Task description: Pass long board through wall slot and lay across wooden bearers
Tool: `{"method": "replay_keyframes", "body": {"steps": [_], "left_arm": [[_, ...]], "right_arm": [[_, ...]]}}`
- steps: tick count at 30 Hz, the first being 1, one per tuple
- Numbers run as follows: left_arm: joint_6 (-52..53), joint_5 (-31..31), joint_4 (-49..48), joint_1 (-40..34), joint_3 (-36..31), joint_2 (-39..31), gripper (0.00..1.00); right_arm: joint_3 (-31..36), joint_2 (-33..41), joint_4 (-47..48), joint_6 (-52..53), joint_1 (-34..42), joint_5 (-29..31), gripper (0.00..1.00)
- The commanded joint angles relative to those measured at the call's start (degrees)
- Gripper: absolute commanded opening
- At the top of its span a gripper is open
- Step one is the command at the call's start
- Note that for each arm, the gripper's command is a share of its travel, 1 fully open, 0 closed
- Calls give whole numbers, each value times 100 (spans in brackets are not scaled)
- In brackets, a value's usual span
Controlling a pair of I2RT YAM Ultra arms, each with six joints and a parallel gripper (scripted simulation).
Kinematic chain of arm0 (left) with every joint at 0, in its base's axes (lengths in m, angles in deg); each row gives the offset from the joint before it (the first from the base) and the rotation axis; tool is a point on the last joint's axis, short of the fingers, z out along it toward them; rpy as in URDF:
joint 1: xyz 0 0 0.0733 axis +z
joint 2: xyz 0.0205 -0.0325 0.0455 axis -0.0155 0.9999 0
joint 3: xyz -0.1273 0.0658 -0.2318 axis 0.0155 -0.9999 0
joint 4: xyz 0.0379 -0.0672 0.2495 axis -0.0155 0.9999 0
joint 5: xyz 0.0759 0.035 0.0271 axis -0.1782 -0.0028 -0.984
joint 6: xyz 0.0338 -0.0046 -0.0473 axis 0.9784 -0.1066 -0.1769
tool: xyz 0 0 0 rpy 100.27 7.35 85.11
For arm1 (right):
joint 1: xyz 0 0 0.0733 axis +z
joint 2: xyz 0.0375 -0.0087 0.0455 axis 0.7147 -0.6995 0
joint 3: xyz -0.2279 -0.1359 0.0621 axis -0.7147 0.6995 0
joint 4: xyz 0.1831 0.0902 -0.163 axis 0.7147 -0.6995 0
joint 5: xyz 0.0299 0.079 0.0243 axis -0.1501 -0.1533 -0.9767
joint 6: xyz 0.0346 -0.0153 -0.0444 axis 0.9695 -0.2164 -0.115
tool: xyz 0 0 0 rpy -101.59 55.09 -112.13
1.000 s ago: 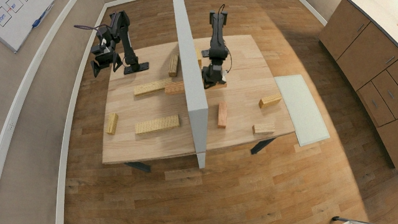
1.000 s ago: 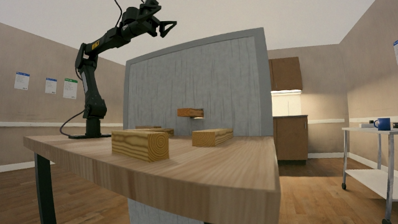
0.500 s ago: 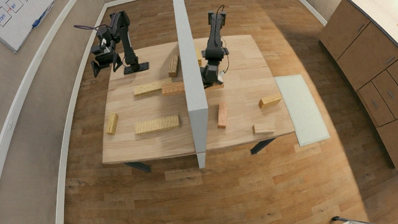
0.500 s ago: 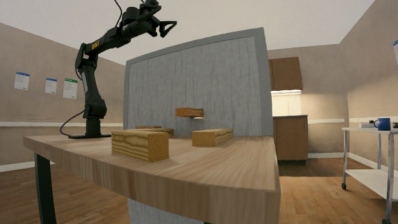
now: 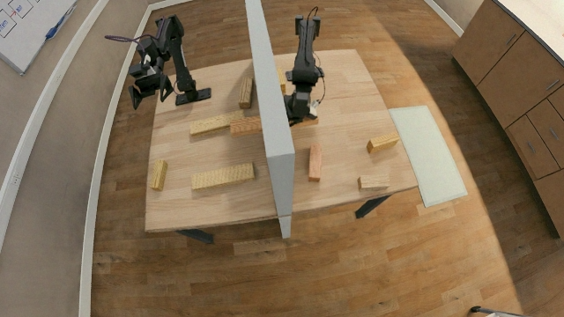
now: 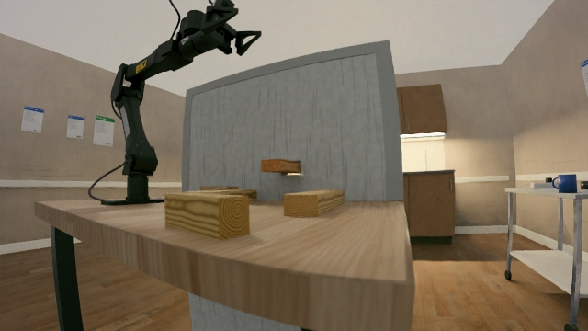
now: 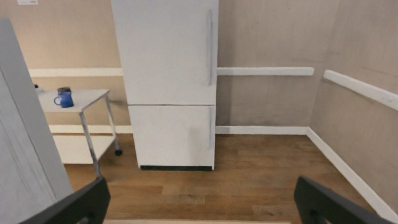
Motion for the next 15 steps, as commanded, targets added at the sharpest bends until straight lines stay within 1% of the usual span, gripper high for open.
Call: {"method": "replay_keyframes", "body": {"steps": [1, 3, 4, 6, 9, 12, 14, 15], "left_arm": [[-34, 143, -93, 13, 279, -263, 0], [-34, 143, -93, 13, 279, -263, 0], [30, 140, -98, 46, 178, -206, 0], [35, 139, -107, 60, 258, -273, 0], [-14, 142, -111, 8, -70, -251, 0], [-38, 144, -117, -54, 68, -274, 0], [-50, 141, -120, -61, -136, -264, 0], [-51, 142, -126, -59, -8, -259, 0]], "right_arm": [[-247, 119, -41, 29, -14, 56, 100], [-247, 119, -41, 29, -14, 56, 100], [-247, 119, -41, 29, -14, 56, 100], [-247, 119, -41, 29, -14, 56, 100], [-247, 119, -41, 29, -14, 56, 100], [-247, 119, -41, 29, -14, 56, 100], [-247, 119, -41, 29, -14, 56, 100], [-247, 119, -41, 29, -14, 56, 100]]}}
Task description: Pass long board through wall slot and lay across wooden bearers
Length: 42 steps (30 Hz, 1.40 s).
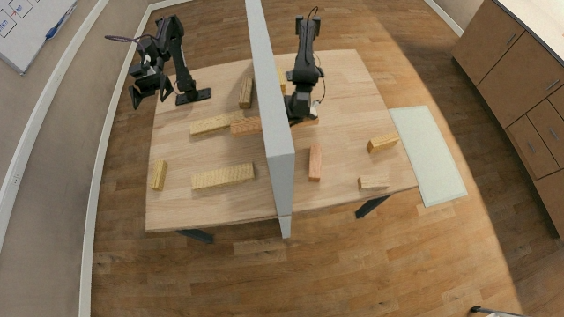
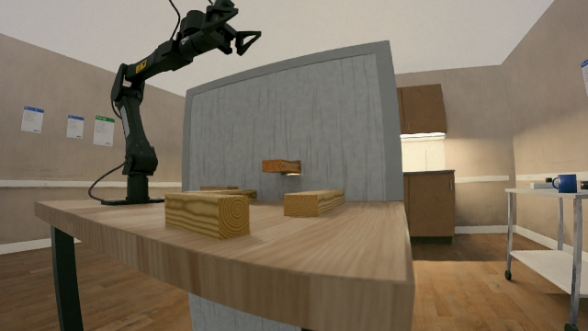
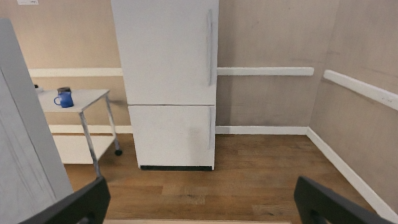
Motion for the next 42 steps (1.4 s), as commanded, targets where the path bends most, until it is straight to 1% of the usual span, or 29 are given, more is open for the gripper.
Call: {"method": "replay_keyframes", "body": {"steps": [1, 8, 9, 11, 14, 16, 17, 19, 20, 22, 24, 25, 27, 39, 40, 42], "left_arm": [[-38, 144, -82, -64, 112, -258, 0], [-32, 143, -80, -21, 69, -280, 0], [-36, 146, -95, 24, -108, -265, 0], [-8, 151, -109, 40, 58, -248, 0], [-43, 157, -134, -63, -124, -257, 0], [-52, 160, -142, -52, 57, -269, 0], [-58, 161, -150, -57, 32, -265, 0], [-73, 160, -175, -77, -163, -245, 0], [-60, 160, -152, -75, -6, -249, 0], [-60, 160, -152, -75, -6, -249, 0], [-77, 163, -195, -93, -250, -245, 0], [4, 174, -177, -19, -11, -244, 0], [21, 179, -183, -4, 153, -261, 0], [-20, 170, -204, 22, 152, -244, 0], [-32, 172, -211, -20, 38, -124, 0], [-49, 175, -221, -61, 145, -239, 0]], "right_arm": [[-247, 119, -41, 29, -14, 56, 100], [-247, 119, -41, 29, -14, 56, 100], [-247, 119, -41, 29, -14, 56, 100], [-247, 119, -41, 29, -14, 56, 100], [-247, 119, -41, 29, -14, 56, 100], [-247, 119, -41, 29, -14, 56, 100], [-247, 119, -41, 29, -14, 56, 100], [-247, 119, -41, 29, -14, 56, 100], [-247, 119, -41, 29, -14, 56, 100], [-247, 119, -41, 29, -14, 56, 100], [-247, 119, -41, 29, -14, 56, 100], [-247, 119, -41, 29, -14, 56, 100], [-247, 119, -41, 29, -14, 56, 100], [-247, 119, -41, 29, -14, 56, 100], [-247, 119, -41, 29, -14, 56, 100], [-247, 119, -41, 29, -14, 56, 100]]}}
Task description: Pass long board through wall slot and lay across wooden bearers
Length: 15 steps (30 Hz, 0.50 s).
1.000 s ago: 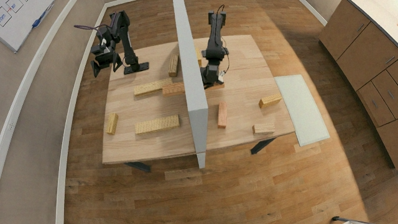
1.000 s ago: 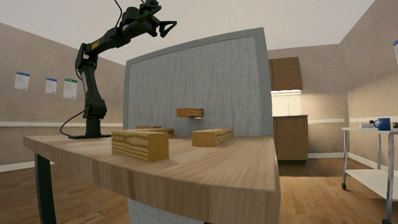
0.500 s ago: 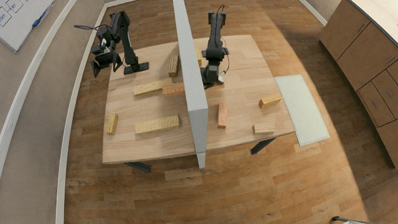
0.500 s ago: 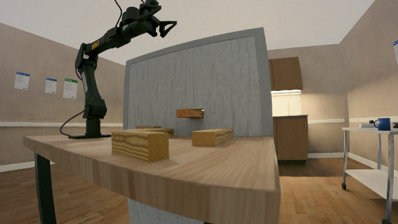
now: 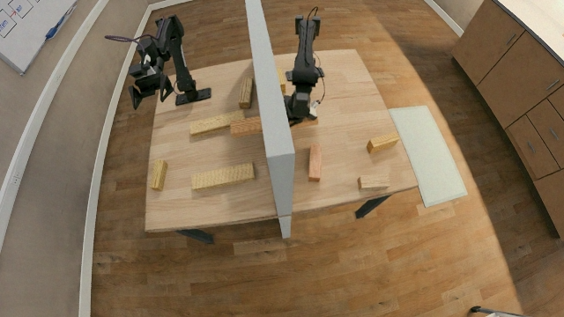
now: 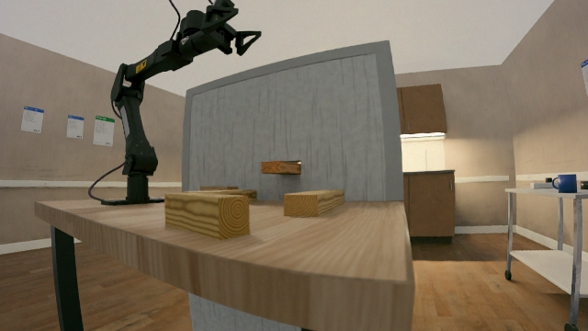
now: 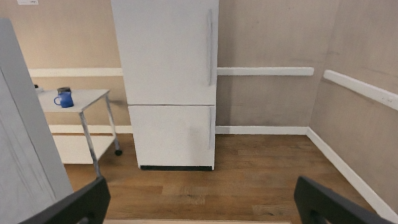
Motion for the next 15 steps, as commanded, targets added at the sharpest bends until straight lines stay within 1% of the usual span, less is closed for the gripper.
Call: {"method": "replay_keyframes", "body": {"steps": [1, 5, 7, 8, 10, 12, 14, 15], "left_arm": [[-38, 176, -112, -64, 241, -213, 0], [-59, 169, -128, -74, -119, -189, 0], [31, 182, -11, 3, 202, -162, 0], [34, 184, 6, 22, 261, -115, 0], [36, 191, 11, 13, 276, 67, 0], [26, 183, -93, 14, 225, -168, 0], [26, 183, -93, 14, 225, -168, 0], [41, 185, 21, 0, 224, -54, 0]], "right_arm": [[-247, 119, -41, 29, -14, 56, 100], [-247, 119, -41, 29, -14, 56, 100], [-247, 119, -41, 29, -14, 56, 100], [-247, 119, -41, 29, -14, 56, 100], [-247, 119, -41, 29, -14, 56, 100], [-247, 119, -41, 29, -14, 56, 100], [-247, 119, -41, 29, -14, 56, 100], [-247, 119, -41, 29, -14, 56, 100]]}}
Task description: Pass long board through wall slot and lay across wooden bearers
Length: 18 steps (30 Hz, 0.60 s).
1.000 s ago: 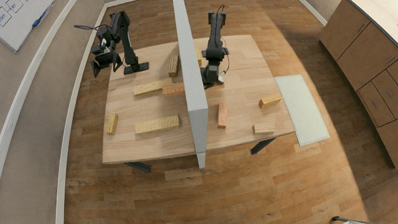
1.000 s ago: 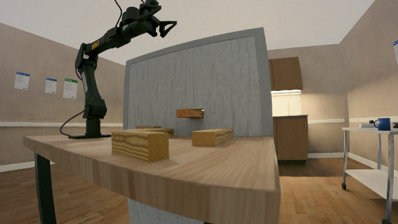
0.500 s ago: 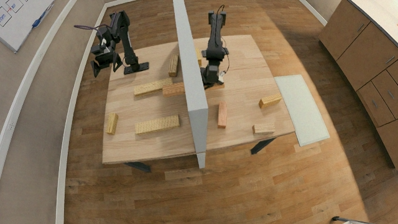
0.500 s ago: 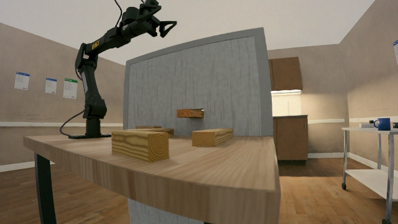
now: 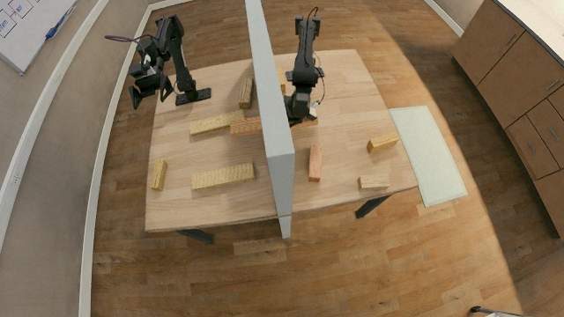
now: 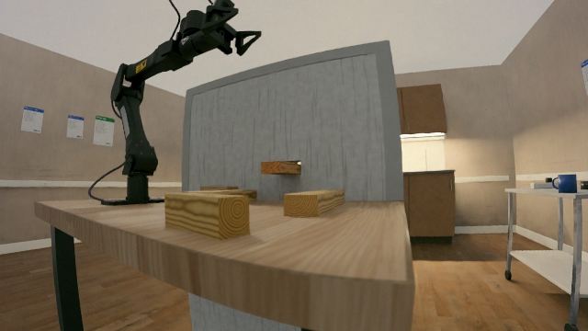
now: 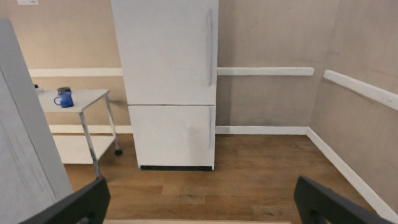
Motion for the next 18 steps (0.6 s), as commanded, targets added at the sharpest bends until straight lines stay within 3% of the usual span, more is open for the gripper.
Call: {"method": "replay_keyframes", "body": {"steps": [1, 18], "left_arm": [[44, 160, 46, 7, 306, -77, 0], [55, 160, 71, -70, 354, -16, 0]], "right_arm": [[-247, 119, -41, 29, -14, 56, 100], [-247, 119, -41, 29, -14, 56, 100]]}}
